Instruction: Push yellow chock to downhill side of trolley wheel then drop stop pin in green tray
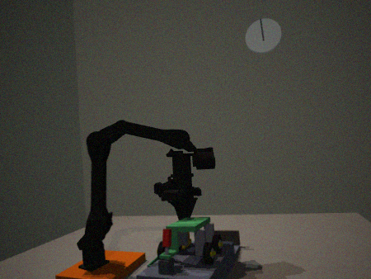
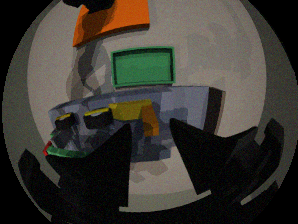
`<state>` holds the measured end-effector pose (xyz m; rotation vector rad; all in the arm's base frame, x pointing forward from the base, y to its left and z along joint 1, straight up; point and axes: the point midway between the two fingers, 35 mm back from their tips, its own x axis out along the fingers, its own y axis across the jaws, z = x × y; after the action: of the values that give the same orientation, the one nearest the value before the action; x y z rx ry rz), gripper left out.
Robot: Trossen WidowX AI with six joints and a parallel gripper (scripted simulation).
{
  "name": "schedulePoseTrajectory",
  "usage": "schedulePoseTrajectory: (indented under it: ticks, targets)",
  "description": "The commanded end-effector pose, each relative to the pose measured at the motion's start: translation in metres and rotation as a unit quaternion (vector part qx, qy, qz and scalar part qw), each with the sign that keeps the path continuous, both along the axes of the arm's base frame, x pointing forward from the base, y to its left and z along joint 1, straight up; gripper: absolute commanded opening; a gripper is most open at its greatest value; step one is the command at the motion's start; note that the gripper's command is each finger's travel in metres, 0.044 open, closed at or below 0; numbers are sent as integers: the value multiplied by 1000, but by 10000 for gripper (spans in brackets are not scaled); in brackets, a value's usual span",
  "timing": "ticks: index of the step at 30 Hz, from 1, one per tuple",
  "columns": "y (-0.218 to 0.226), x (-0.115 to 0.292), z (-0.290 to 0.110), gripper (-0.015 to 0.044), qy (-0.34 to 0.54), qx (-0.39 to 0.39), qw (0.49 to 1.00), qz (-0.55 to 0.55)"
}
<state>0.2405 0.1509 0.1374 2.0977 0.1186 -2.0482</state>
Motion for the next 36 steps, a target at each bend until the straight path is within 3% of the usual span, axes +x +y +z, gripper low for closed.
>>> schedulePoseTrajectory:
  ticks: [1, 7, 11, 15, 21, 28, 36]
  targets:
    - [1, 0, 15, 190, -4, 0, 1000, -1]
    - [3, 1, 30, 190, -4, 1, 1000, -1]
    - [2, 0, 21, 295, -2, 1, 1000, 0]
    - [-3, 21, 35, 190, -71, 2, 997, -44]
    - [-43, 48, 49, 190, -108, -3, 965, -241]
    - [-98, 65, 58, 190, -125, -13, 877, -464]
    - [-163, 71, 69, 190, -146, -26, 718, -680]
